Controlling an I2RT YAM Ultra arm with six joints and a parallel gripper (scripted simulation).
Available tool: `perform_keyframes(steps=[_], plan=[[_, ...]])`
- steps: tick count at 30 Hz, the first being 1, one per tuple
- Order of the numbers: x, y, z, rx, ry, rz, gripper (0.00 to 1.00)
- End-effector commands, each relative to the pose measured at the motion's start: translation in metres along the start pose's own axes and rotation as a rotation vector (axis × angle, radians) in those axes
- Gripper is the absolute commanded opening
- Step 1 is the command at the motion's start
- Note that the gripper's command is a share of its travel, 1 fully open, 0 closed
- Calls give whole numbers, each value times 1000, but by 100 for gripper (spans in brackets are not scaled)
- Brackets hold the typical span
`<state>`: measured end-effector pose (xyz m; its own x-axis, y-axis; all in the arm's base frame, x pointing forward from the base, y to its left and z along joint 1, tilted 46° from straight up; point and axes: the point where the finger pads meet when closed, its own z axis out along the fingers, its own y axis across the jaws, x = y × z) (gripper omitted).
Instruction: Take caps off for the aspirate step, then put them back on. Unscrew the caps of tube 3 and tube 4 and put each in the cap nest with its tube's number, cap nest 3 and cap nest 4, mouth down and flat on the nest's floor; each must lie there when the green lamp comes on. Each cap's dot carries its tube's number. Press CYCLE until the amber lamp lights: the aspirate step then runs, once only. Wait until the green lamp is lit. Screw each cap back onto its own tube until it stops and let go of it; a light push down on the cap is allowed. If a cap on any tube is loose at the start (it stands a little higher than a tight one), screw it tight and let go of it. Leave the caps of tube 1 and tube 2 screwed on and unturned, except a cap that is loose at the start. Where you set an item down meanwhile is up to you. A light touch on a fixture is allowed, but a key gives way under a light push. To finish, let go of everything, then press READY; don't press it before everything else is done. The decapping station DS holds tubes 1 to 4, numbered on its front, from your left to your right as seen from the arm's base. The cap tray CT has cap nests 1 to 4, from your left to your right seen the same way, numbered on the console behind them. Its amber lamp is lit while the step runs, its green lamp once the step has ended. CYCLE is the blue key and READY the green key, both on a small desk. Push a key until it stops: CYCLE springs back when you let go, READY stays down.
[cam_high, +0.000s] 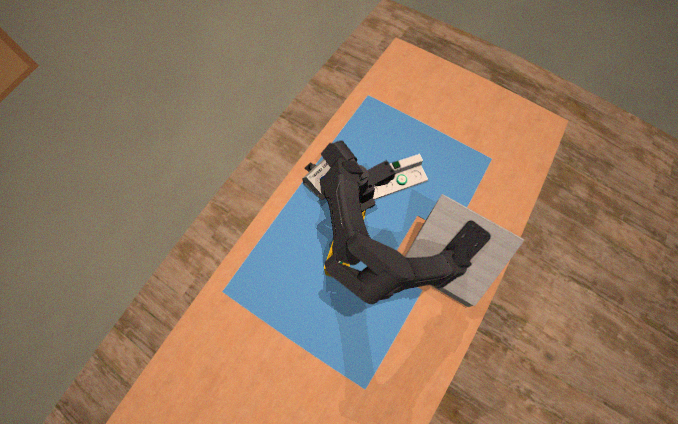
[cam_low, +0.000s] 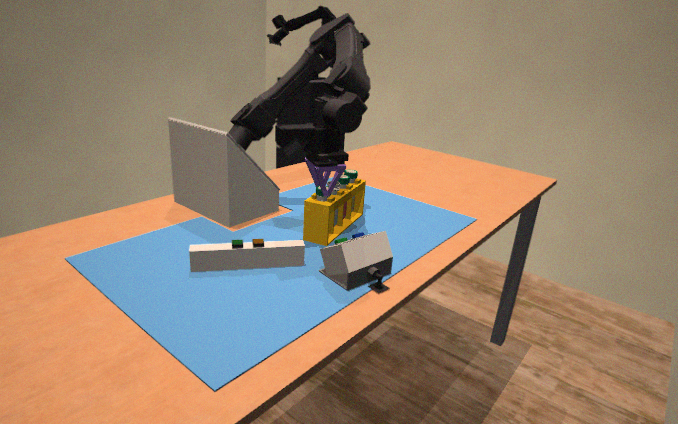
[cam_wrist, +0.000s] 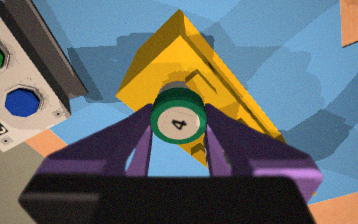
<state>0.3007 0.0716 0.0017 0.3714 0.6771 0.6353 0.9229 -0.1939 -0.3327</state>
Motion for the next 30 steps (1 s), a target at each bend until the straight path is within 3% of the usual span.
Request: perform_keyframes(steps=[1, 5, 7, 22, 24, 30], plan=[[0, 2, -3, -11, -1, -214, 0], [0, 2, -3, -11, -2, -414, 0], [0, 2, -3, -11, -2, -414, 0], [0, 2, -3, -11, -6, -1164, 0], [0, 2, -3, -11, -6, -1164, 0], [0, 2, -4, -10, -8, -1464, 0]])
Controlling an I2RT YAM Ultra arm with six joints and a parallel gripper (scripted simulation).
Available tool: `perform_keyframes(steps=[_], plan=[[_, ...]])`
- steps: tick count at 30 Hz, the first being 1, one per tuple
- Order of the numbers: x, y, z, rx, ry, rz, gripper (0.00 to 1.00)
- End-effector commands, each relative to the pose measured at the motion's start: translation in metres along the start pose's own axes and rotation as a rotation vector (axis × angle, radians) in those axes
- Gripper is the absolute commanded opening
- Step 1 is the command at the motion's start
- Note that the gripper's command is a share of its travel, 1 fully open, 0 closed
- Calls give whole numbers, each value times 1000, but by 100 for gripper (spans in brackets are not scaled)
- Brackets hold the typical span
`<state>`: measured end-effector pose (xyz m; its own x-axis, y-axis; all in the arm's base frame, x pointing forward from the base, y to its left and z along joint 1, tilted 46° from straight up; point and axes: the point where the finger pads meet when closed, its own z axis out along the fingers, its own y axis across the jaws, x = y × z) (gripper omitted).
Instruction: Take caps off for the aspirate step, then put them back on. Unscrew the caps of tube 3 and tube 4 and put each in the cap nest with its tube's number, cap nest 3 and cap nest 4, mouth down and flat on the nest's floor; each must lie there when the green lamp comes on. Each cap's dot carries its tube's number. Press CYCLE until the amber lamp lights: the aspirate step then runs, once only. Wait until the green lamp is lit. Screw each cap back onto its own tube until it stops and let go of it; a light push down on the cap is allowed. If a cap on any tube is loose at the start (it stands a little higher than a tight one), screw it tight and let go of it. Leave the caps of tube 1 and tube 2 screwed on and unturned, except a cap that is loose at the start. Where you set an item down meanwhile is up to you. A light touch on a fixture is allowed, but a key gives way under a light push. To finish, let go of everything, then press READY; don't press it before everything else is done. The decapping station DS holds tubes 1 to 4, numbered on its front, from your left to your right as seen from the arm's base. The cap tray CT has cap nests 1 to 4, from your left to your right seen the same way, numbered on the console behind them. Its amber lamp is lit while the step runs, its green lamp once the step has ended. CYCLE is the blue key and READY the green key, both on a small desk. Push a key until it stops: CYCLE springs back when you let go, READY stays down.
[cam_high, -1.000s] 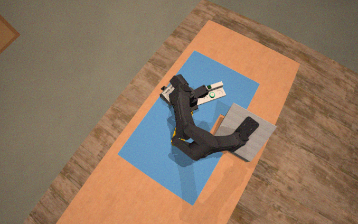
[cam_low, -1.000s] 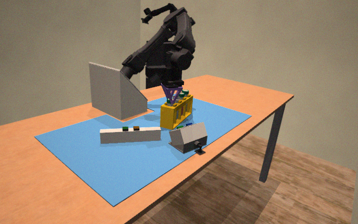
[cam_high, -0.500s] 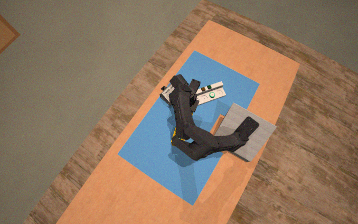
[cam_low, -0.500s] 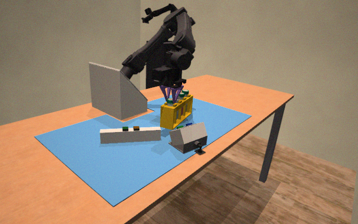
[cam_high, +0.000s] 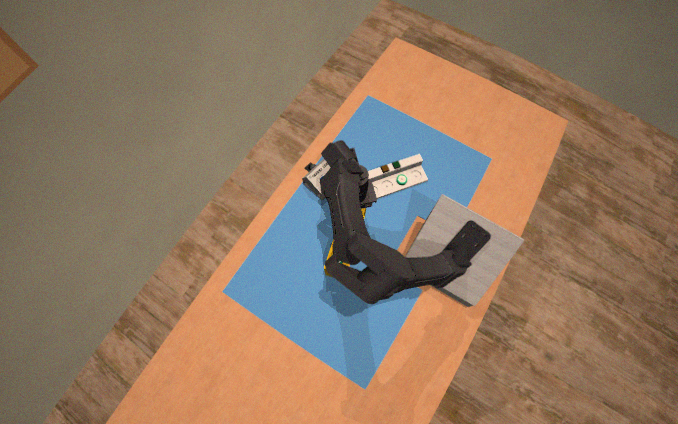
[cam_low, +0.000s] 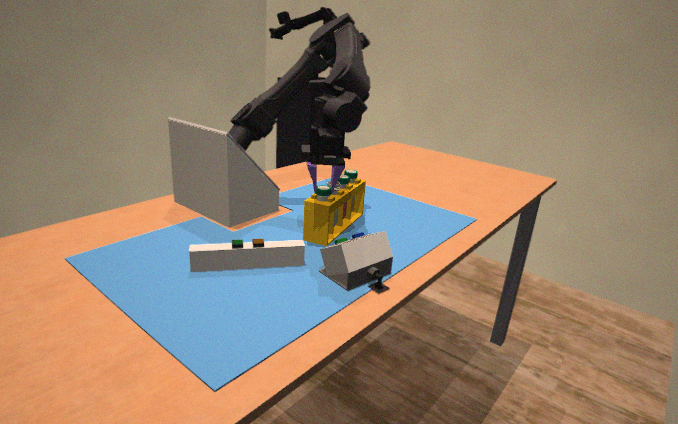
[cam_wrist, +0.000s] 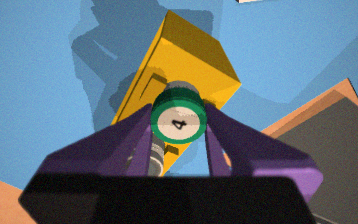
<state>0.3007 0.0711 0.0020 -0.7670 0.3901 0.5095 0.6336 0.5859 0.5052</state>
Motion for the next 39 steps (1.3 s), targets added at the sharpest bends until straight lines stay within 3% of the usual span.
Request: perform_keyframes(steps=[1, 9, 11, 26, 28, 39], plan=[[-2, 1, -3, -2, -11, -251, 0], [-2, 1, -3, 0, -11, -651, 0], [-2, 1, -3, 0, -11, -651, 0], [-2, 1, -4, 4, -11, -1401, 0], [-2, 1, -4, 4, -11, -1401, 0], [-2, 1, -4, 8, -10, -1951, 0]])
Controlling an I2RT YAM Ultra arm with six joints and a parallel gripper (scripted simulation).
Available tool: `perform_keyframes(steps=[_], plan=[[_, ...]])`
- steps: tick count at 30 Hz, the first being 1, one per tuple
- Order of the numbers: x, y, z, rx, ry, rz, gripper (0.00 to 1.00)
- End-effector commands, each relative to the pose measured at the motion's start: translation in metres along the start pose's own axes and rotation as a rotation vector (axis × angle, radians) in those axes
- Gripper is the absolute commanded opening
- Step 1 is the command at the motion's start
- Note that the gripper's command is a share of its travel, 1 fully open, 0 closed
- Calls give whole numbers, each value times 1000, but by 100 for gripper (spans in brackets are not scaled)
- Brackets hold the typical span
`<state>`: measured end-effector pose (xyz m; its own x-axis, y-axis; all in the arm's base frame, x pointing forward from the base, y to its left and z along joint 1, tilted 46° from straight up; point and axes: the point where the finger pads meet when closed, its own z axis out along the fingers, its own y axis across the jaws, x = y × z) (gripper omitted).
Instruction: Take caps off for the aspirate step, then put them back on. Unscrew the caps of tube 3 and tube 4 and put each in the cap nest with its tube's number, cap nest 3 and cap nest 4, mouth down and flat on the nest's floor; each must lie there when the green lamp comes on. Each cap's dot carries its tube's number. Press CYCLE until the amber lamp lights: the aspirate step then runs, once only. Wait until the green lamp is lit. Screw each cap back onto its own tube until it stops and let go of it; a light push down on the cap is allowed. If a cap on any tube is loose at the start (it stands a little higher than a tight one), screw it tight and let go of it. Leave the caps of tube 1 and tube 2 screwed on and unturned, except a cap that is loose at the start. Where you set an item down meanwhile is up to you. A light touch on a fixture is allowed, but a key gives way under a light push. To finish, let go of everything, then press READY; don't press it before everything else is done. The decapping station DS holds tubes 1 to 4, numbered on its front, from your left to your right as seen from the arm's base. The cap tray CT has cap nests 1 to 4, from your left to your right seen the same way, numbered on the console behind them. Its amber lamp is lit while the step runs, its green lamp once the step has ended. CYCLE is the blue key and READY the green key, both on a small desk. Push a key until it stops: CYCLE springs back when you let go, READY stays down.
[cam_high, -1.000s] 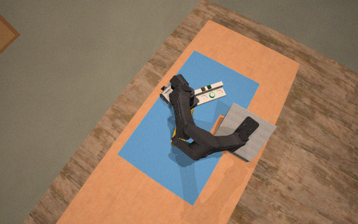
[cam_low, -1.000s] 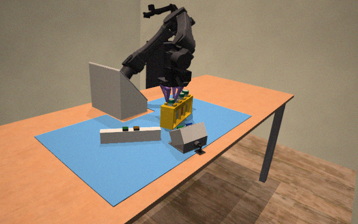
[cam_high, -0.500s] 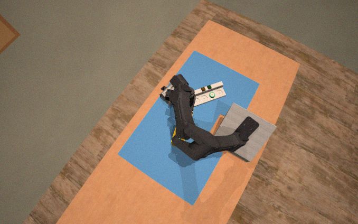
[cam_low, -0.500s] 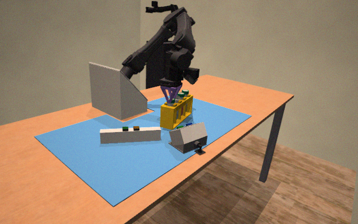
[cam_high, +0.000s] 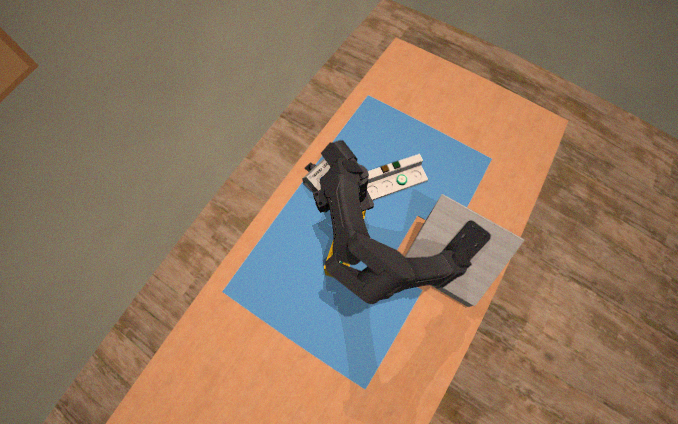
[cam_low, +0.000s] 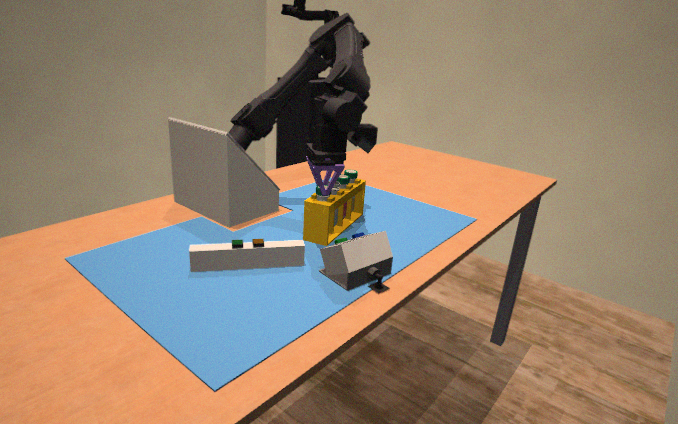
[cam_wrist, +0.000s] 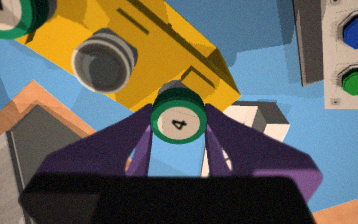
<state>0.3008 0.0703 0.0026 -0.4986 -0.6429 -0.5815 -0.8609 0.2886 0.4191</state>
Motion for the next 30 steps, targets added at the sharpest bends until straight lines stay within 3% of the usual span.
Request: perform_keyframes(steps=[1, 3, 11, 12, 24, 28, 30], plan=[[-1, -2, -3, 11, -1, -264, 0], [-1, -2, -3, 11, -1, -355, 0], [-1, -2, -3, 11, -1, -355, 0], [-1, -2, -3, 11, -1, -355, 49], [-1, -2, -3, 11, -1, -355, 49], [-1, -2, -3, 10, -3, -22, 49], [-1, -2, -3, 10, -3, 62, 49]])
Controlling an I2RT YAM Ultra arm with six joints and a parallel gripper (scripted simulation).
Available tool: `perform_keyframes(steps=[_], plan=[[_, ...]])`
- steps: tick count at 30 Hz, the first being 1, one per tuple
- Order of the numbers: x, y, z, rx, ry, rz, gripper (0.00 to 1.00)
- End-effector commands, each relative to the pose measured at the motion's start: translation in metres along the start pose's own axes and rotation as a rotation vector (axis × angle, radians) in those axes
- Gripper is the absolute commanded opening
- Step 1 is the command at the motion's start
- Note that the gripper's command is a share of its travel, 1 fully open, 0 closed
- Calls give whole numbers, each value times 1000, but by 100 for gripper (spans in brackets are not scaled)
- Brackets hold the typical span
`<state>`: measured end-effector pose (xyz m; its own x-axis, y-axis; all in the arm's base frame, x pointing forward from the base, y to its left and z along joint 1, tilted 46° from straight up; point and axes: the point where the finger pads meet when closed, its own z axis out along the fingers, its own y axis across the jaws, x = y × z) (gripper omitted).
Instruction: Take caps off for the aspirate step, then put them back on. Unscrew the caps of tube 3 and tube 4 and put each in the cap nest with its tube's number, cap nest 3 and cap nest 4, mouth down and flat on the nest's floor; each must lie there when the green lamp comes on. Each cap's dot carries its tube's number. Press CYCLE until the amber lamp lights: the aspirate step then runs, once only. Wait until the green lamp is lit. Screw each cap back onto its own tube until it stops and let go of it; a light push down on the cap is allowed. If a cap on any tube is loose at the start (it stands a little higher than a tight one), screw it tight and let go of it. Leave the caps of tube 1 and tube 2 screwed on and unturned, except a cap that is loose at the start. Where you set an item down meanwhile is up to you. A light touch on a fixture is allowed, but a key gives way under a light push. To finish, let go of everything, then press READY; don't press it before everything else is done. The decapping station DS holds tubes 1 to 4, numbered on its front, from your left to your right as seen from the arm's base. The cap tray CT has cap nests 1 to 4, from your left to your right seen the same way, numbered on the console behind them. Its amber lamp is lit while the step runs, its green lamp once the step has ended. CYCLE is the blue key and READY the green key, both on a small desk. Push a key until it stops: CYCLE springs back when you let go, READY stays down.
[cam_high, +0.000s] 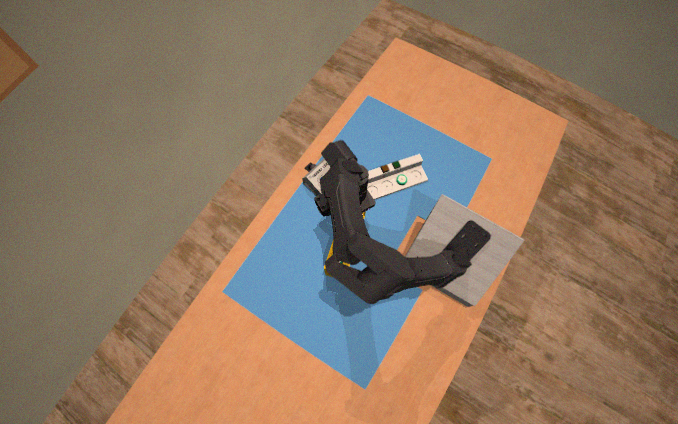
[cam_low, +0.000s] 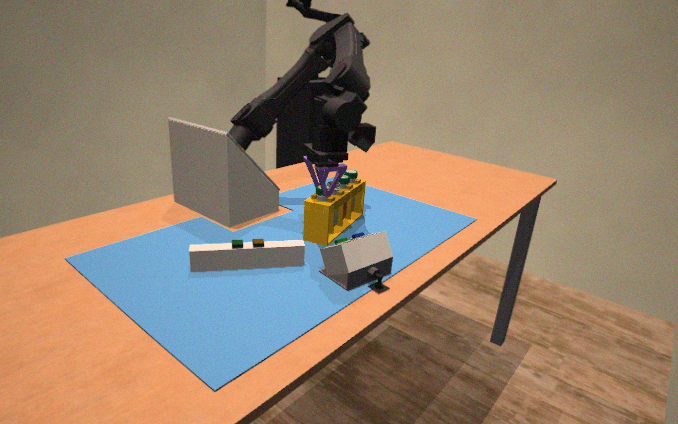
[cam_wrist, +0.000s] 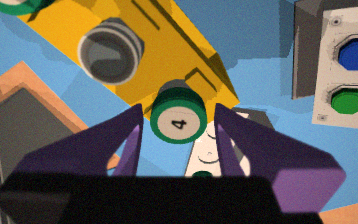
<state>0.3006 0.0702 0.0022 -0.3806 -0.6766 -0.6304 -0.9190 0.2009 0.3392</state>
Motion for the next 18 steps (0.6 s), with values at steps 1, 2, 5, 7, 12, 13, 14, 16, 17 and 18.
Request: perform_keyframes(steps=[1, 2, 5, 7, 12, 13, 14, 16, 17, 18], plan=[[-1, -2, -3, 11, -5, 277, 49], [-1, -2, -3, 11, -5, 277, 49], [-1, -2, -3, 10, -6, 444, 49], [-1, -2, -3, 10, -6, 527, 49], [-1, -2, -3, 10, -7, 777, 49], [-1, -2, -3, 10, -7, 777, 49], [-1, -2, -3, 9, -8, 860, 49], [-1, -2, -3, 9, -8, 944, 49], [-1, -2, -3, 9, -9, 1024, 49], [-1, -2, -3, 9, -9, 1027, 49]])
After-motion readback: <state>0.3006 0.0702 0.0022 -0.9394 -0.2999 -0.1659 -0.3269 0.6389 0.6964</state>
